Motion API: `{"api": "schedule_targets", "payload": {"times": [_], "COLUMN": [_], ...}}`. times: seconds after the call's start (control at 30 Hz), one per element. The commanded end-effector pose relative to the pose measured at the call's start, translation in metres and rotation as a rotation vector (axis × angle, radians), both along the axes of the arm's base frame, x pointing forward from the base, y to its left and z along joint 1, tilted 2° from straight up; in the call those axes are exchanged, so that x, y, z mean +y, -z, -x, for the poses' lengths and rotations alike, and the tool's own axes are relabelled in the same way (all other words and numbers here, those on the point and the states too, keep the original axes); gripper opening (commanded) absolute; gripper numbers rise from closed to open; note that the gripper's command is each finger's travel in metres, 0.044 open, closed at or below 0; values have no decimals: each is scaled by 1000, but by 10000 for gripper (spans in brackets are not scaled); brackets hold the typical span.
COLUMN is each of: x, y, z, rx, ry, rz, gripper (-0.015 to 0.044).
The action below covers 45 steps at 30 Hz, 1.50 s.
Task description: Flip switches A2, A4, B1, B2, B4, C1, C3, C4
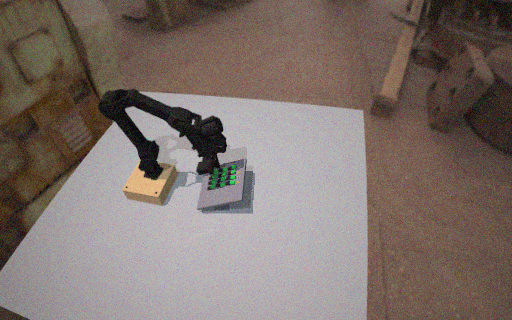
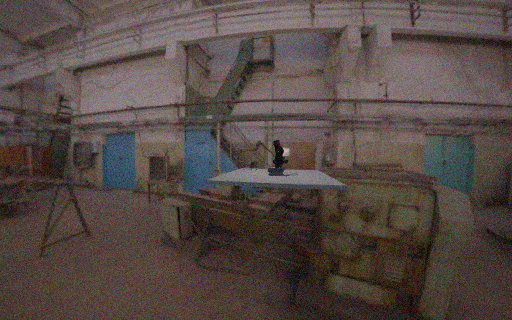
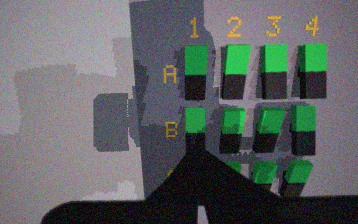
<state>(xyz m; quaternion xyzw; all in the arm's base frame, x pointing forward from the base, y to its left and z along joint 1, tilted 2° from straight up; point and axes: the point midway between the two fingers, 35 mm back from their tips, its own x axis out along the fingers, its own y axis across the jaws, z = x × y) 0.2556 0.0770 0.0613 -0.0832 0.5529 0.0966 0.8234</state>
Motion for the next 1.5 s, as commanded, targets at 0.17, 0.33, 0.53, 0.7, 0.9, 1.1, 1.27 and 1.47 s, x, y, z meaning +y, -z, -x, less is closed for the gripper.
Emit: {"api": "schedule_targets", "payload": {"times": [0.17,0.33,0.53,0.7,0.9,1.1,1.27,1.47], "x": [0,0,0,0,0,0,0,0], "y": [10,10,10,10,11,11,12,13], "z": [-3,-3,-3,-3,-3,-3,-3,-4], "rx": [1,1,1,1,1,1,1,1], "ry": [3,3,3,3,3,3,3,3], "rz": [3,3,3,3,3,3,3,3], "gripper": [0,0,0,0,0,0,0,0]}}
